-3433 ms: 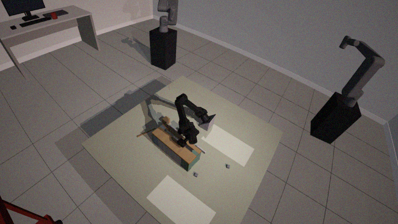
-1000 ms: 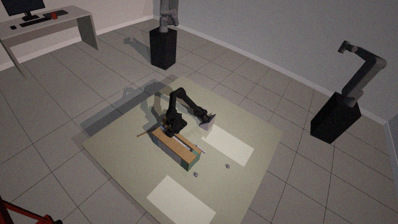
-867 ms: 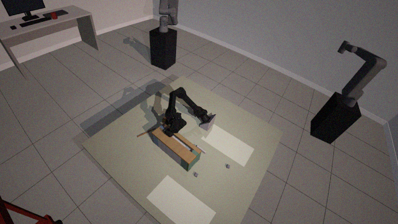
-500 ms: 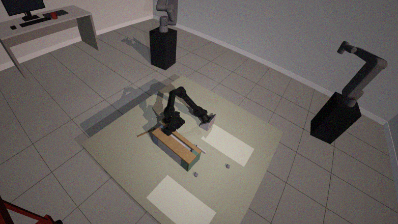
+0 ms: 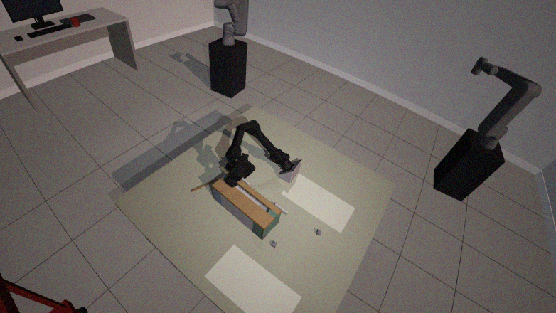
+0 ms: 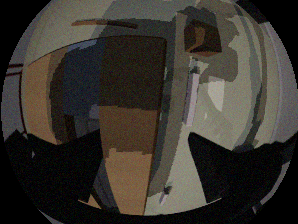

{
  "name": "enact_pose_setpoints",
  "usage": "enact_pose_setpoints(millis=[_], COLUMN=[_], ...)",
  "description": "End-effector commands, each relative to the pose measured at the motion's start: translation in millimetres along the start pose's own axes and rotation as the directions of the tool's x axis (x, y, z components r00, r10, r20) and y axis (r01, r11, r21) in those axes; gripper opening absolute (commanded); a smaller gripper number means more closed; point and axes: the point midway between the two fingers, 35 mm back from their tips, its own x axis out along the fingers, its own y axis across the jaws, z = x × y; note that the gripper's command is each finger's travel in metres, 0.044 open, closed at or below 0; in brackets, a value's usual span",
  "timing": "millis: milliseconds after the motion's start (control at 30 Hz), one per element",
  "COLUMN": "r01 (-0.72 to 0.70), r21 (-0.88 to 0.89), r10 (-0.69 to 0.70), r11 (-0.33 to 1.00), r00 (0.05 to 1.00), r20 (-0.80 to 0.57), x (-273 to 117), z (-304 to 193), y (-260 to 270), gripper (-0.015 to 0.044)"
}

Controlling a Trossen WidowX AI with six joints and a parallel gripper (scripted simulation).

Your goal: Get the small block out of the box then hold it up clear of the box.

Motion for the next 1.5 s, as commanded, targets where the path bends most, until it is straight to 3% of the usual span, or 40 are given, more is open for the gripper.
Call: enact_pose_setpoints(millis=[0, 233, 600, 767, 900, 1033, 1200, 1333, 1467], r01=[0.001, -0.004, -0.033, -0.042, -0.069, -0.101, -0.125, -0.12, -0.11], r21=[0.0, -0.002, -0.014, -0.039, -0.258, -0.567, -0.854, -0.972, -0.993], r10=[-0.001, 0.004, 0.033, 0.041, 0.063, 0.086, 0.117, 0.142, 0.161], r11=[1.0, 1.0, 0.999, 0.998, 0.964, 0.818, 0.504, 0.202, 0.045], r00=[1.0, 1.0, 0.999, 0.999, 0.998, 0.995, 0.99, 0.986, 0.982], r20=[0.004, -0.005, -0.012, -0.011, -0.03, -0.052, -0.076, -0.092, -0.101], x=[1, -5, -71, -69, -74, -76, -78, -79, -80], z=[9, -5, -153, -150, -146, -130, -109, -93, -81], y=[0, 5, -1, -1, 2, 3, 4, 3, 2], gripper=[0.04, 0.04, 0.04, 0.04, 0.0295, 0.0285, 0.0285, 0.0285, 0.0285])
